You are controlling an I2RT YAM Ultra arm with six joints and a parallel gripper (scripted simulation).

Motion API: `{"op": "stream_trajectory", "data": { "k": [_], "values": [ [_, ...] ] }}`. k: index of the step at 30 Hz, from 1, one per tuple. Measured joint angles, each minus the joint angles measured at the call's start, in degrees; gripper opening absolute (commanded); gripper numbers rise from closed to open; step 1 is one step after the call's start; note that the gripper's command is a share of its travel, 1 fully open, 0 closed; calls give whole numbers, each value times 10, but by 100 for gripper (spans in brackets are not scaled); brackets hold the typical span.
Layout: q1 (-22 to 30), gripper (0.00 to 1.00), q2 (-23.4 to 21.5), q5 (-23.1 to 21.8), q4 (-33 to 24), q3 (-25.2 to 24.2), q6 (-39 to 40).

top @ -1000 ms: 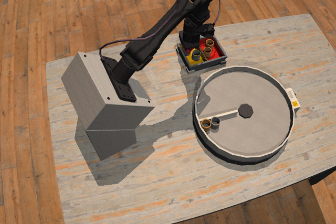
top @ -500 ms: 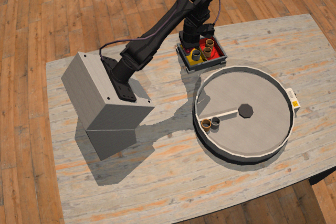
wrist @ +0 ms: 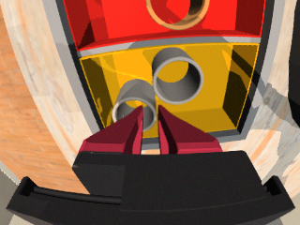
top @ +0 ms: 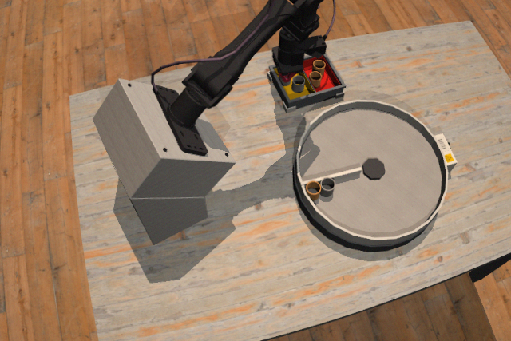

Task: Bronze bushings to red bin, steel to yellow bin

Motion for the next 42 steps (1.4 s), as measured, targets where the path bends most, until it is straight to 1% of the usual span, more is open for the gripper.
{"op": "stream_trajectory", "data": {
  "k": [28,33,42],
  "values": [
    [0,15,-1,0,-2,-1,0],
    [1,15,-21,1,-17,-10,4],
    [21,15,-89,9,-61,-20,15]
  ]
}}
